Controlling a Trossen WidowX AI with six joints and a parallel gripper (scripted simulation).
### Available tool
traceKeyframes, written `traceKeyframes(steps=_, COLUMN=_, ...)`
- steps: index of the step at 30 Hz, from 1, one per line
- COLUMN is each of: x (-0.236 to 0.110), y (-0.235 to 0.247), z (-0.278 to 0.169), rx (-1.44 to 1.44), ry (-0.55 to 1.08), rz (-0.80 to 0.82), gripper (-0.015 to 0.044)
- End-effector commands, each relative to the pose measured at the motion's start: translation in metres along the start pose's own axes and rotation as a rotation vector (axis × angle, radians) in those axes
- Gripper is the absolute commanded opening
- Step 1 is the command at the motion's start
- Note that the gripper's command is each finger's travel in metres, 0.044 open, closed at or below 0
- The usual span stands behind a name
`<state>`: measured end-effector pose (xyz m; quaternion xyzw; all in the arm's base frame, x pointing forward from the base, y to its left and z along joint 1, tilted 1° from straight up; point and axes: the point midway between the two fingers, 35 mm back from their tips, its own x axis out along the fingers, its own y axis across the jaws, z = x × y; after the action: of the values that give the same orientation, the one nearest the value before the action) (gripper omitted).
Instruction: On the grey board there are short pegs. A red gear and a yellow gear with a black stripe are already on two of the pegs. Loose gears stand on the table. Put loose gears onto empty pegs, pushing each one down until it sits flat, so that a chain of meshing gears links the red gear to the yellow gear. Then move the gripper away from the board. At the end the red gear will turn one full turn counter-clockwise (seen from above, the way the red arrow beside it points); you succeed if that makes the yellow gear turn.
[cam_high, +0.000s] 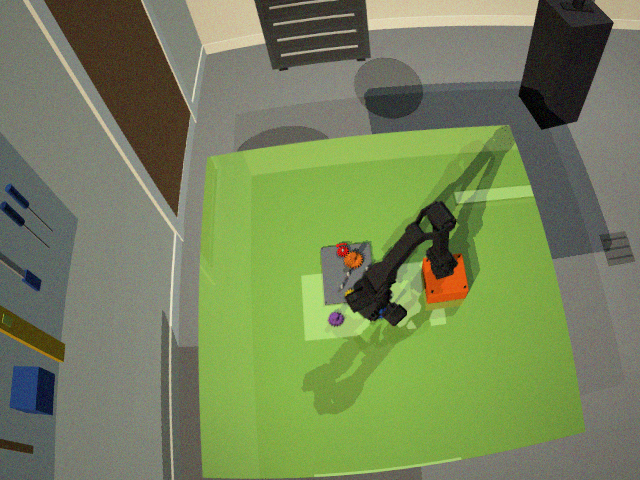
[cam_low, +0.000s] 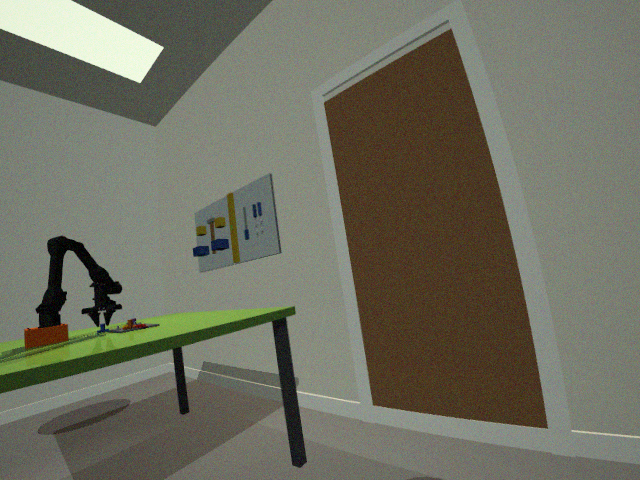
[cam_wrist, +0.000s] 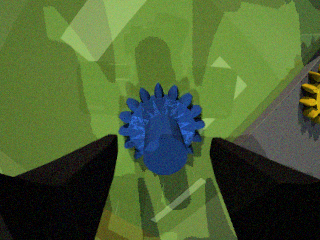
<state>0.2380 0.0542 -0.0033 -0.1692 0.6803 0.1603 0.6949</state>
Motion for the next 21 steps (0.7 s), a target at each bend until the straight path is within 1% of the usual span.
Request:
traceKeyframes(steps=1, x=0.0003, y=0.0003, z=0.0001, rx=-0.003, ry=-0.001, rz=0.002, gripper=0.0151)
traceKeyframes(steps=4, x=0.0003, y=0.0003, z=0.0001, rx=-0.003, ry=-0.001, rz=0.002, gripper=0.0072)
traceKeyframes(steps=12, x=0.0003, y=0.0003, z=0.0001, rx=-0.003, ry=-0.001, rz=0.002, gripper=0.0019)
traceKeyframes(steps=13, x=0.0003, y=0.0003, z=0.0001, rx=-0.003, ry=-0.001, rz=0.002, gripper=0.0000)
traceKeyframes(steps=21, x=-0.0095, y=-0.0002, z=0.0023, rx=-0.003, ry=0.003, rz=0.007, gripper=0.0000)
